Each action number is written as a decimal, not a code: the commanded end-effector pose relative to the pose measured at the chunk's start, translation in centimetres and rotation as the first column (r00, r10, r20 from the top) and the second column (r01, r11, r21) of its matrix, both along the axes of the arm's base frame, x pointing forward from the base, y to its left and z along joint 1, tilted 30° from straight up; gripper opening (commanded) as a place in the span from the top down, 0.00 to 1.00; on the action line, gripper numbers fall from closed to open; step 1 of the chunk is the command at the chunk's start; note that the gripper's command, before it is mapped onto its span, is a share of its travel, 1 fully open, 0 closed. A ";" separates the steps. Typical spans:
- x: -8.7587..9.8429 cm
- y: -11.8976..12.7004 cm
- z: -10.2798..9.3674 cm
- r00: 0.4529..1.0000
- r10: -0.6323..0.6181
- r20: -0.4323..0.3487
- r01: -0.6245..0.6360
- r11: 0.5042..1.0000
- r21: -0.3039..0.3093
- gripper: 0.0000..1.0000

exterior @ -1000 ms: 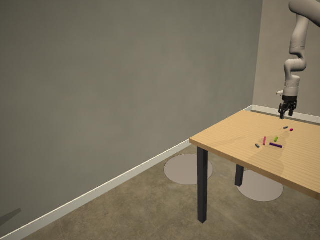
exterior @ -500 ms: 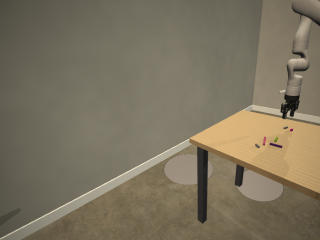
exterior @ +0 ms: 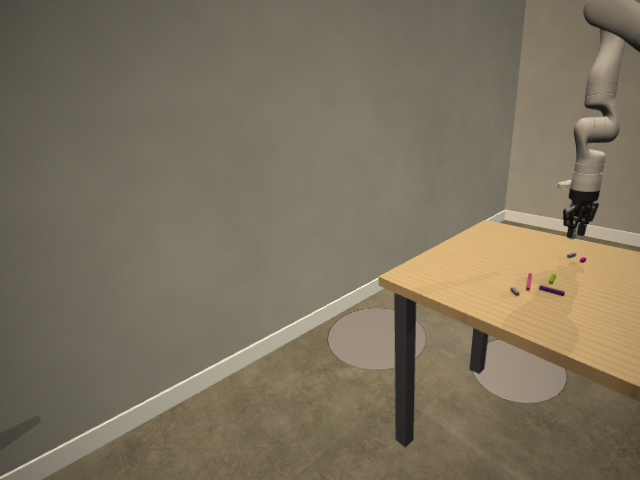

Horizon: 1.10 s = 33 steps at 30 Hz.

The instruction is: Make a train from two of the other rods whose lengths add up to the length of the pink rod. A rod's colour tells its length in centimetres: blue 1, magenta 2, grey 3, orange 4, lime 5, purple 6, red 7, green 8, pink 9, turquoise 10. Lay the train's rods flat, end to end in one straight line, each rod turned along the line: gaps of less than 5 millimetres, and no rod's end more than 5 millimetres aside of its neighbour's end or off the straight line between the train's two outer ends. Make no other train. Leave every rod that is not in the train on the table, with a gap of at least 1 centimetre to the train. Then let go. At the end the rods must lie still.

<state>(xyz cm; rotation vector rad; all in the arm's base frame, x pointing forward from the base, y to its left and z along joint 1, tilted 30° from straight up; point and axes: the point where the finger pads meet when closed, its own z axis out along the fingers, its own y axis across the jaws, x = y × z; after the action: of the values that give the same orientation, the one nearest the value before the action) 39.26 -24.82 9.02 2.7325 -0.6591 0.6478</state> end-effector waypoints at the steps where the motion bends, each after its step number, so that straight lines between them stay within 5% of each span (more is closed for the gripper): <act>1: -0.1 -0.1 0.2 1.000 0.000 0.004 0.000 1.000 -0.004 0.54; 33: 0.5 -0.7 -1.0 1.000 0.001 0.001 -0.001 1.000 -0.004 0.54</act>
<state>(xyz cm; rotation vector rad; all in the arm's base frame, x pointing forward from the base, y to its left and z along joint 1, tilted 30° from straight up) 39.62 -25.04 8.26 2.7353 -0.6485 0.6477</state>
